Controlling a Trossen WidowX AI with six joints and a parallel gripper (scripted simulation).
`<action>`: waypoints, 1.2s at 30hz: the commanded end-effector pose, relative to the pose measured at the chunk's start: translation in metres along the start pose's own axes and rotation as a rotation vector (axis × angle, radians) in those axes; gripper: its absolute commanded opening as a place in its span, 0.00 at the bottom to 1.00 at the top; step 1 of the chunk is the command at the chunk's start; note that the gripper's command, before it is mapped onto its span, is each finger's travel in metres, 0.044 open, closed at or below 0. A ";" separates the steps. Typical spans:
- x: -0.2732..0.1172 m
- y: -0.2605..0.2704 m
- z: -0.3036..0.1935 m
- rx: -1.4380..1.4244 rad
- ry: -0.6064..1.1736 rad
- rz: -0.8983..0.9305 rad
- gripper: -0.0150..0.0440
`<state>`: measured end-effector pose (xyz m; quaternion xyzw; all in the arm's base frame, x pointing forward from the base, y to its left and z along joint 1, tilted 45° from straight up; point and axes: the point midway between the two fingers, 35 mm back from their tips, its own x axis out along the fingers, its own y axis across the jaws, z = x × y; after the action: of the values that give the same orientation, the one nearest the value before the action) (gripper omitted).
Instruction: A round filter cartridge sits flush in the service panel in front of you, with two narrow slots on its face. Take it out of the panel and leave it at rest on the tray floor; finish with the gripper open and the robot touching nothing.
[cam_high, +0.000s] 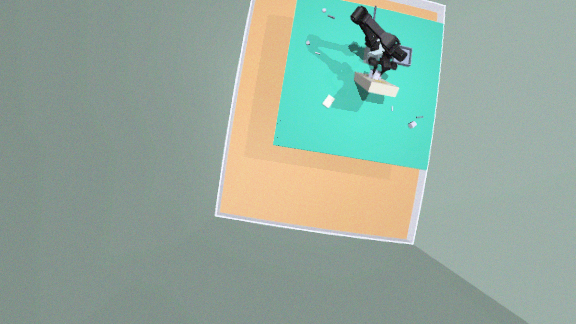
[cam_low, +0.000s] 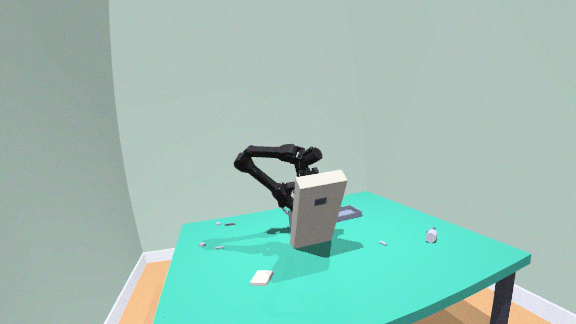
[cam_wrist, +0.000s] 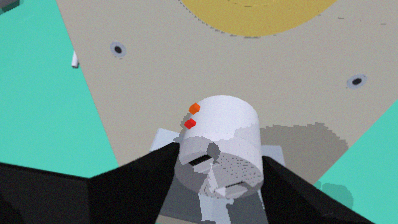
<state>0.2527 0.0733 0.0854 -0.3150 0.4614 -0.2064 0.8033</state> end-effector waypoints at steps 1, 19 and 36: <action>-0.001 0.000 0.002 0.001 0.001 0.002 0.35; -0.058 0.005 0.027 -0.002 0.004 0.011 0.25; -0.097 0.036 0.030 -0.001 0.002 0.004 0.25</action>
<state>0.2316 0.1580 0.1408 -0.3160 0.4636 -0.2057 0.8018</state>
